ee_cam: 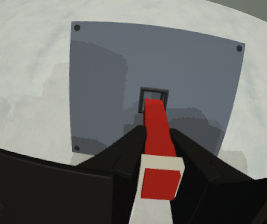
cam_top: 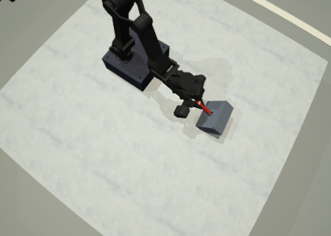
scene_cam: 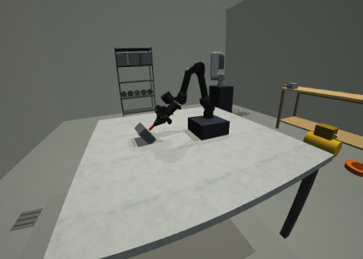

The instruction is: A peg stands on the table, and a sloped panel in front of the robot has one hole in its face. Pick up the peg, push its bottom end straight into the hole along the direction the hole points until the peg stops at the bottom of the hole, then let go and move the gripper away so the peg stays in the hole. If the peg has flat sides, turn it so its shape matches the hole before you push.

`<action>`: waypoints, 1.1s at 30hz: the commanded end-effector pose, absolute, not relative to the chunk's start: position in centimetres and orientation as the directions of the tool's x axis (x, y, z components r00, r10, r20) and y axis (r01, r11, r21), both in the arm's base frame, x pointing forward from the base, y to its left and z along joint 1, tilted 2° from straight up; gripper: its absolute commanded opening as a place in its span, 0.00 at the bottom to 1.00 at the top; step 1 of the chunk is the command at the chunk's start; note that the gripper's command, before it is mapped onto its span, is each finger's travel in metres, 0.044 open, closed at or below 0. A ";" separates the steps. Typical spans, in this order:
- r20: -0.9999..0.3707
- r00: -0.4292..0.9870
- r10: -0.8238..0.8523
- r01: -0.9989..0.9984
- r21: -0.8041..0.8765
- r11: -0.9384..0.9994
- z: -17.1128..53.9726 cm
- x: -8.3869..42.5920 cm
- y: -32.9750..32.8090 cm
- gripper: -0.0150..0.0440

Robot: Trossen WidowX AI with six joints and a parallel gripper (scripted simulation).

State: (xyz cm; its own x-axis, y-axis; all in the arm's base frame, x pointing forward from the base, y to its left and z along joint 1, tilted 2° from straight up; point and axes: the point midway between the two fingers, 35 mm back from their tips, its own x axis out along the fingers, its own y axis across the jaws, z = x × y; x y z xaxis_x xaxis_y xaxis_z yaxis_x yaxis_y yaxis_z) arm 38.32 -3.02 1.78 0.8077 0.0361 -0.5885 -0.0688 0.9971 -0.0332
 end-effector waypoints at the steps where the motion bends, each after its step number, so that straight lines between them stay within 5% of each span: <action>1: -0.585 0.810 0.037 -0.070 -0.034 0.997 1.8 38.6 -3.0 0.25; 33: -0.584 0.811 0.037 -0.070 -0.034 0.997 1.0 40.0 -3.0 0.25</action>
State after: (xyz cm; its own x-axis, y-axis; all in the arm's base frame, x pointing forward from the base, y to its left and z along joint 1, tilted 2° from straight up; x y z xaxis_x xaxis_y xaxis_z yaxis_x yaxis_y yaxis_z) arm 39.70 -2.98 0.95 0.8075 0.0407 -0.5885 -0.0744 0.9967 -0.0332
